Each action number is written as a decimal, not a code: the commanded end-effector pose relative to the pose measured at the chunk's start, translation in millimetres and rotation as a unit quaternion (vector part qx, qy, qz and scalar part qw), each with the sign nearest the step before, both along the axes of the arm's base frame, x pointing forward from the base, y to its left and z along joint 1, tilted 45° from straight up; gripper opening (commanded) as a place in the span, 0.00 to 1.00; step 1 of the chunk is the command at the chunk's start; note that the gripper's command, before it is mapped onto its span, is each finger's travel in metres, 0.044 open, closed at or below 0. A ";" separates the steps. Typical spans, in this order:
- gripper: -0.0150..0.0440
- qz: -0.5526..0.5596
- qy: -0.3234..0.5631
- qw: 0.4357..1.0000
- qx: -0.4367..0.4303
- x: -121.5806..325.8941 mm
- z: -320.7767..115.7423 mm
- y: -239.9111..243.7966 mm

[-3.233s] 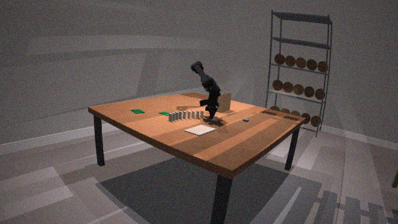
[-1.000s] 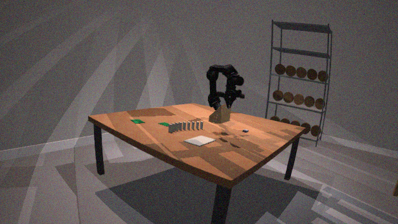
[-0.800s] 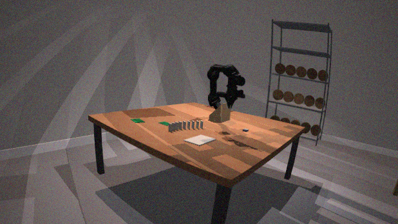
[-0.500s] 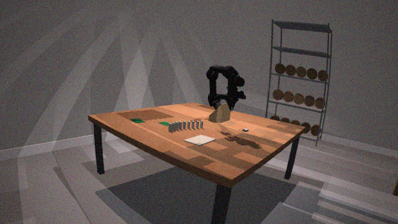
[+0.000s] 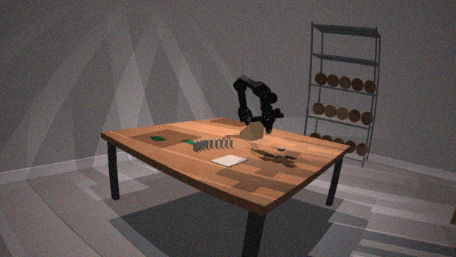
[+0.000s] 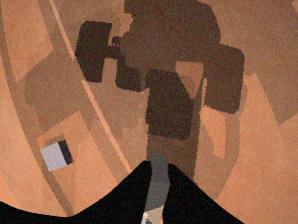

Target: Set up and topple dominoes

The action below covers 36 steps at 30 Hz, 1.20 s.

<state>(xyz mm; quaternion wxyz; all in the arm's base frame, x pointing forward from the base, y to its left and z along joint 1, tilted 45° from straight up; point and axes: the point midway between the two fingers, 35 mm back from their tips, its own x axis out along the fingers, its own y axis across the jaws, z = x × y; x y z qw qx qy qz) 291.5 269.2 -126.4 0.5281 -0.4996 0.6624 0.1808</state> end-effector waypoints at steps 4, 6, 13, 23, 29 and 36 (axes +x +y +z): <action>0.29 0.001 0.000 0.999 0.047 2.2 -15.8 -1.3; 0.29 0.002 -0.002 0.998 0.061 3.1 -19.8 -1.3; 0.29 0.008 -0.010 0.994 0.108 5.8 -32.1 -1.6; 0.29 0.013 -0.028 0.985 0.171 7.7 -41.8 -1.1; 0.29 0.022 -0.039 0.977 0.209 8.9 -46.1 -1.9; 0.29 0.037 -0.054 0.965 0.253 10.3 -49.1 -4.1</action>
